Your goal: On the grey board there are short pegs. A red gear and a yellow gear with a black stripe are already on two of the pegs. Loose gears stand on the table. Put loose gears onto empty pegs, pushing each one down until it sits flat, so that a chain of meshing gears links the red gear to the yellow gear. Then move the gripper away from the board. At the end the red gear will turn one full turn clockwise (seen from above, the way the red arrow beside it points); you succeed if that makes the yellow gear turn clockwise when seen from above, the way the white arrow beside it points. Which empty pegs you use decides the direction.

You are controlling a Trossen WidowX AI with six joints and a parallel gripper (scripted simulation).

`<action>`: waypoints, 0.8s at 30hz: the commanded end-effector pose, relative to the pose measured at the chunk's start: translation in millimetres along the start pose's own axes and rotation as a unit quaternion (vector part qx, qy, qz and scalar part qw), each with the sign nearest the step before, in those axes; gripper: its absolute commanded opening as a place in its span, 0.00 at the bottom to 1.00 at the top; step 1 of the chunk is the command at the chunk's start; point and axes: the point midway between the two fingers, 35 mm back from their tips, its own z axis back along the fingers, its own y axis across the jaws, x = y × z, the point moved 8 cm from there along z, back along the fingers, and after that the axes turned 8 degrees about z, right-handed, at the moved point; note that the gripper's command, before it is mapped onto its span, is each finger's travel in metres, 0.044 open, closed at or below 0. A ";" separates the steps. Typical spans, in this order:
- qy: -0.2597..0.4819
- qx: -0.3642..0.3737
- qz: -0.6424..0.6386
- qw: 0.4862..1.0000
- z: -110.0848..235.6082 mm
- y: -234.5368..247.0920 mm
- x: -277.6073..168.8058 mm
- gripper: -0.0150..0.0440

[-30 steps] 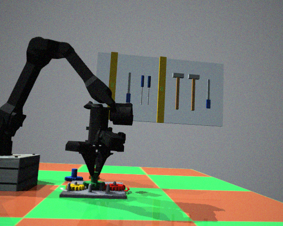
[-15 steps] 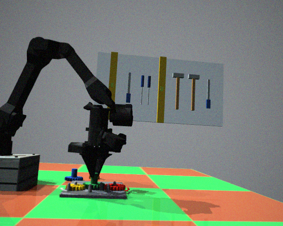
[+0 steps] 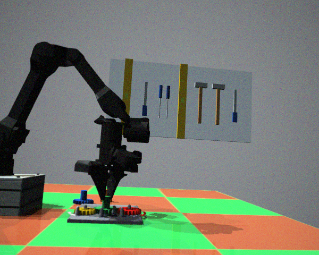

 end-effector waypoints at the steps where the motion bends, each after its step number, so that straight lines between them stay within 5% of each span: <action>1: -0.003 0.000 -0.013 1.000 8.7 -0.1 -0.1 0.49; 10: -0.003 0.000 -0.013 1.000 47.7 -0.2 -0.5 0.49; 15: -0.001 0.000 -0.010 1.000 87.4 -1.3 -4.0 0.71; 21: -0.001 0.000 -0.010 1.000 90.2 -1.6 -4.4 0.98; 24: -0.001 0.000 -0.010 1.000 90.2 -1.6 -4.4 1.00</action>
